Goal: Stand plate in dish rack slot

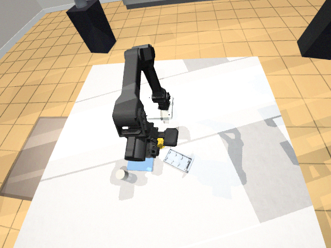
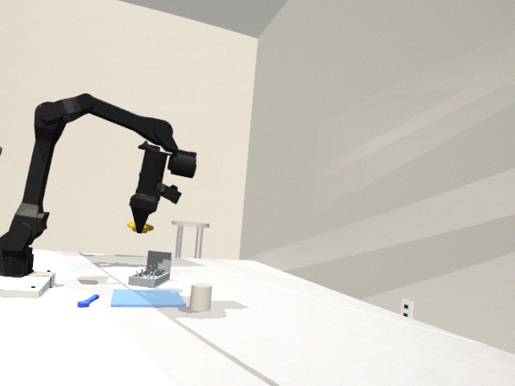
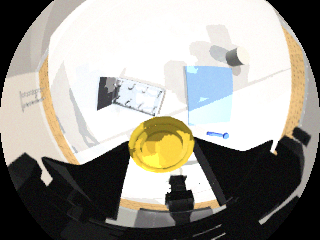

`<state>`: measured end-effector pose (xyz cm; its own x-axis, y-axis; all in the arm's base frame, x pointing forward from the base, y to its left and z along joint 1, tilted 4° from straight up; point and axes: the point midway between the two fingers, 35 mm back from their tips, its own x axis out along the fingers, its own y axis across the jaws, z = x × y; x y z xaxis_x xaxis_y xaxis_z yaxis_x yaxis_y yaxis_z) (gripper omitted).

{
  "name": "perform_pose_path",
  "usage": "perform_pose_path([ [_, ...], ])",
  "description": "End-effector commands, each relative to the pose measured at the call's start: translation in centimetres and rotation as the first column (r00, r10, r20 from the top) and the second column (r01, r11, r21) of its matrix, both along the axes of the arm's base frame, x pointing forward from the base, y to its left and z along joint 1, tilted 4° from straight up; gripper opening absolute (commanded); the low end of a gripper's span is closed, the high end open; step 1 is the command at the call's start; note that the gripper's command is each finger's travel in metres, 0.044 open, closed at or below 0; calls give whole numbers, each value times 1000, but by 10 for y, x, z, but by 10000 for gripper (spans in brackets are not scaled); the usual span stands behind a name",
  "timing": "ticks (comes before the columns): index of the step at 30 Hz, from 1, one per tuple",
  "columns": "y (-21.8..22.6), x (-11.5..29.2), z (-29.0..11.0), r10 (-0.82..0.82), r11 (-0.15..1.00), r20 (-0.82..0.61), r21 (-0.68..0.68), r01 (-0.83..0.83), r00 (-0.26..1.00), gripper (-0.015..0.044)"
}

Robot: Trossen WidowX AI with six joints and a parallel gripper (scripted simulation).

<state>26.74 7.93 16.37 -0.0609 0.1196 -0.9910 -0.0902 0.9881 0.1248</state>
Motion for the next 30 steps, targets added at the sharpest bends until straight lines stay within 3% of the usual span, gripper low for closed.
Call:
perform_pose_path([
  [1, 0, -2, -12, 74, 996, -28, 57, -72, 997, 0],
  [15, 3, -6, -39, 338, 893, 28, 307, -330, 941, 0],
  [30, 5, -8, -60, 493, 667, 268, 494, -557, 828, 0],
])
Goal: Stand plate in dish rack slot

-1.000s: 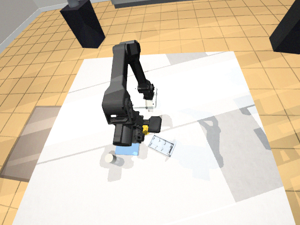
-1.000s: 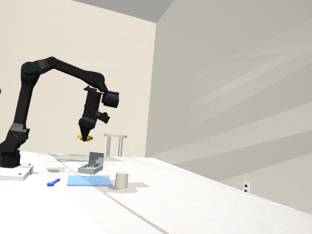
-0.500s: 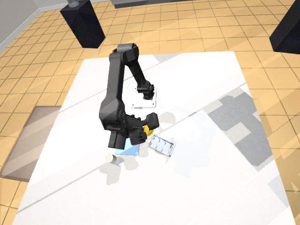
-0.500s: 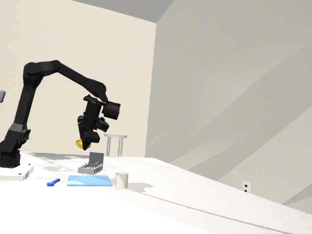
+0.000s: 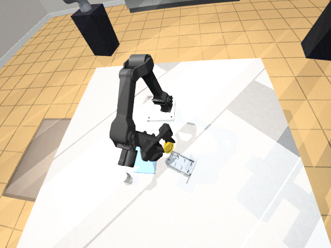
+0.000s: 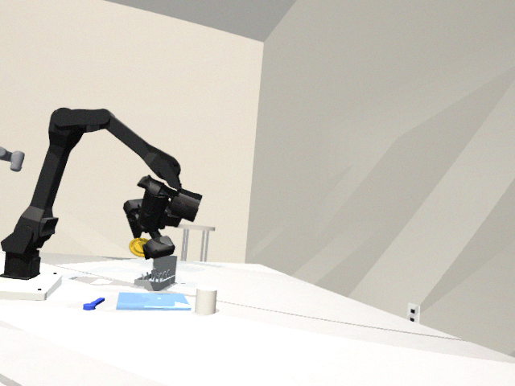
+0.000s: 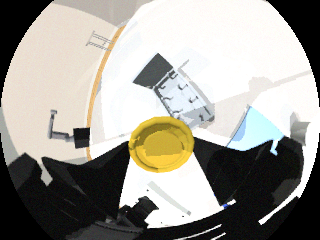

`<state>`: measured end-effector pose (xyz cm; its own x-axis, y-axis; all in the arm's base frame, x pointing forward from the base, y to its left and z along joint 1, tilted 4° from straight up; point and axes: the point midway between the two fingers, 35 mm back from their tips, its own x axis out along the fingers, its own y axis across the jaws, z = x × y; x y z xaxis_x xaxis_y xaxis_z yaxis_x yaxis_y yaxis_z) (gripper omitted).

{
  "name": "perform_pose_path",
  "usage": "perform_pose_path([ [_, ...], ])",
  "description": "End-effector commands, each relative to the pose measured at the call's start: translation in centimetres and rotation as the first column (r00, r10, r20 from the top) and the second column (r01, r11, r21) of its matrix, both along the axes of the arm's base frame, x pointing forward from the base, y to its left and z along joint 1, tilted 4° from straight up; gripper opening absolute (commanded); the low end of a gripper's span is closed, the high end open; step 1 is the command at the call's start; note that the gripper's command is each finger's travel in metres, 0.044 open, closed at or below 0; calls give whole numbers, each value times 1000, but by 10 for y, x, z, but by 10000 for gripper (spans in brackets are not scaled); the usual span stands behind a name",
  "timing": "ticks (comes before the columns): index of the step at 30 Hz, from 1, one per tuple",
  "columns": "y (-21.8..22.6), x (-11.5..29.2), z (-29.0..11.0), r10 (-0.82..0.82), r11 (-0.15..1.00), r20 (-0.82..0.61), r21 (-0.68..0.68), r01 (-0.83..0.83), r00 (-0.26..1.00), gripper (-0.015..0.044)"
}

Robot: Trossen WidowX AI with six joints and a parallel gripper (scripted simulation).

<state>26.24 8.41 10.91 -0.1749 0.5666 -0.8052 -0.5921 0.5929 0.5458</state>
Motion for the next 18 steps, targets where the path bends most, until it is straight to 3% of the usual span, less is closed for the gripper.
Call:
perform_pose_path([
  [1, 0, -3, -7, 41, 996, 28, 73, -43, 999, 0],
  [18, -4, -2, -22, 114, 910, 333, 344, -233, 936, 0],
])
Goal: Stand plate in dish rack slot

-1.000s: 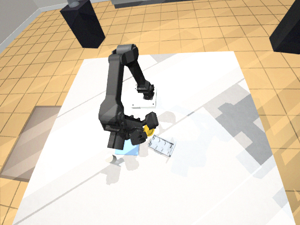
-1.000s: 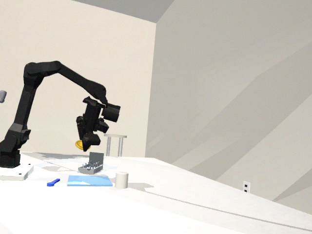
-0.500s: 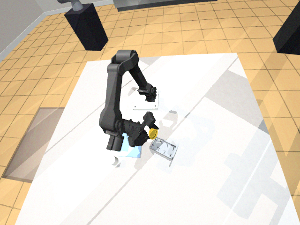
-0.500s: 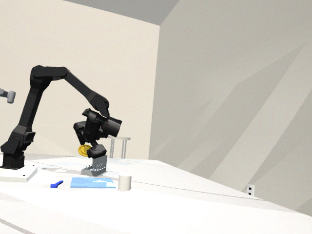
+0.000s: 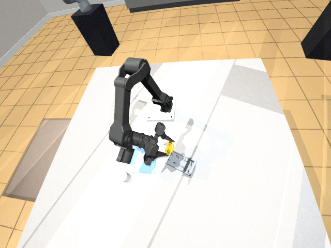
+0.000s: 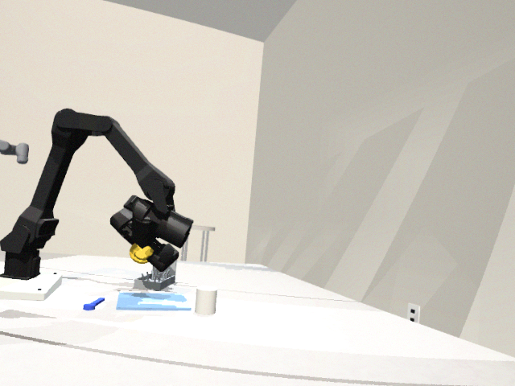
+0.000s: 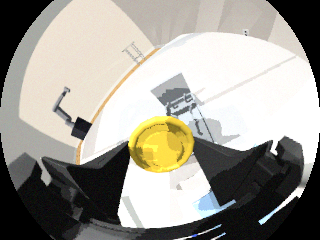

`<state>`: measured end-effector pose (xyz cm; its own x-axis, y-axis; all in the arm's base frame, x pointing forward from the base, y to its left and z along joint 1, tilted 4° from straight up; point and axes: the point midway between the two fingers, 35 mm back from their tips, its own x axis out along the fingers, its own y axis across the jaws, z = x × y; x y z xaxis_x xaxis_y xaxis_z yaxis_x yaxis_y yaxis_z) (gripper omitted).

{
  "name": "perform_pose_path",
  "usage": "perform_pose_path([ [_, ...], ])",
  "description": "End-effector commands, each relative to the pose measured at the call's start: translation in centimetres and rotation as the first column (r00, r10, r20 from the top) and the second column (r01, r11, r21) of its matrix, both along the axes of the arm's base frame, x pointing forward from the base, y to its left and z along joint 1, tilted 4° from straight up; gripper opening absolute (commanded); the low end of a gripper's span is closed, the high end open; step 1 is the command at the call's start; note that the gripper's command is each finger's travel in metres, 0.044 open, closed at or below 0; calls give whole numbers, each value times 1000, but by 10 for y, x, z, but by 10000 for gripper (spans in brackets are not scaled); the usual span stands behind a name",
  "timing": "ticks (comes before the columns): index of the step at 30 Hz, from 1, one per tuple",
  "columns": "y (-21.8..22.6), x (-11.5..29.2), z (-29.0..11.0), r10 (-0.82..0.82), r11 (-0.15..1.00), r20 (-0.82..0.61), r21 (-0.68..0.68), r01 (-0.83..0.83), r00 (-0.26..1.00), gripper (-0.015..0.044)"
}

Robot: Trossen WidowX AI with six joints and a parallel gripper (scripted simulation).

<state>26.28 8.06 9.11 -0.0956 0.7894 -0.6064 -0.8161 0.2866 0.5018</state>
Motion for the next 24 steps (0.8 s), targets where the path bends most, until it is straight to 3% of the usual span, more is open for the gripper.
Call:
perform_pose_path([
  [1, -1, -2, -4, 13, 998, 55, 66, -16, 998, 0],
  [13, -8, -1, -8, -11, 969, 318, 238, -68, 948, 0],
  [24, -18, 1, -7, -113, 936, 561, 338, -102, 820, 0],
])
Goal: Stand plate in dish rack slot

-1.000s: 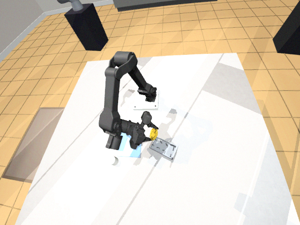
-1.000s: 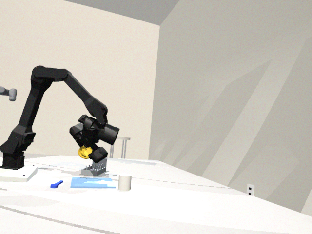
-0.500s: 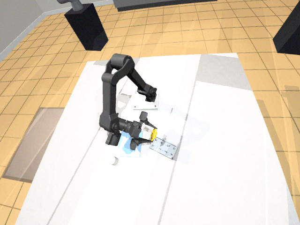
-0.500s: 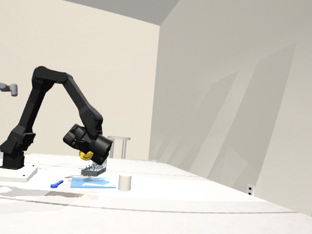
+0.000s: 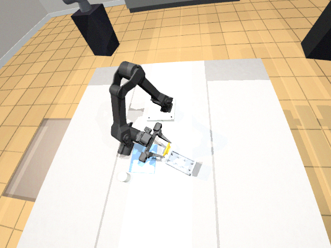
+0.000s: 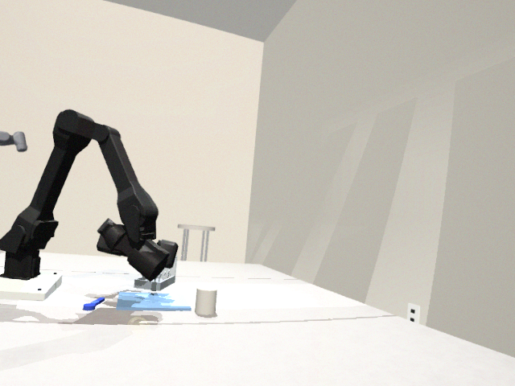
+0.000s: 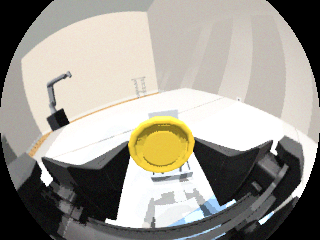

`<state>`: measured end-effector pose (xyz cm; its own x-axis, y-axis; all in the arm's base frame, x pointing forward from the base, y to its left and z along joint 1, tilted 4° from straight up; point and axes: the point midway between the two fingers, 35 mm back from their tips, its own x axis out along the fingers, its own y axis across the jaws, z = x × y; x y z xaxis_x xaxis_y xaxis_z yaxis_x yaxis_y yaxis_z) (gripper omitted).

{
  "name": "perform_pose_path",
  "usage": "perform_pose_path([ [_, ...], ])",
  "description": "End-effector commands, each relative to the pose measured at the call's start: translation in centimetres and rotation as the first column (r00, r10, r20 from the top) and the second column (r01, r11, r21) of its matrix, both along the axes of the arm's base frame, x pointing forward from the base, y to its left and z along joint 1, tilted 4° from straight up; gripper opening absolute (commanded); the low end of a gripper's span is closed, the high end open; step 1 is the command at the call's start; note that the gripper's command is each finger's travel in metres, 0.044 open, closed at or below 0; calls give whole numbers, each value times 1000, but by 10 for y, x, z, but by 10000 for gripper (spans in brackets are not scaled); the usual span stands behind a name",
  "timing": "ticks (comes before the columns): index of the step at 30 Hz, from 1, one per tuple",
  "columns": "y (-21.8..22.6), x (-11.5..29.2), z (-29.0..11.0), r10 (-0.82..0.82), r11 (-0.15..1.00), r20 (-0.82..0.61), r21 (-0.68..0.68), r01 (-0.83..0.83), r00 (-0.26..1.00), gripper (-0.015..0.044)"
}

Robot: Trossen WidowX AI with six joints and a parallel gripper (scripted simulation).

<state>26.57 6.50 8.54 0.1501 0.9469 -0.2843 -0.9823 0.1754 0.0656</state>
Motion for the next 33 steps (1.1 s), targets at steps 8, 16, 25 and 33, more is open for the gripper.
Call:
perform_pose_path([
  [8, -6, -1, -1, -51, 997, 144, 66, 42, 988, 0],
  [16, -3, 1, -11, -50, 997, 144, 63, 41, 988, 0],
  [25, 6, 7, -29, -48, 998, 152, 56, 40, 987, 0],
  [33, 12, 11, -33, -47, 998, 164, 52, 38, 985, 0],
])
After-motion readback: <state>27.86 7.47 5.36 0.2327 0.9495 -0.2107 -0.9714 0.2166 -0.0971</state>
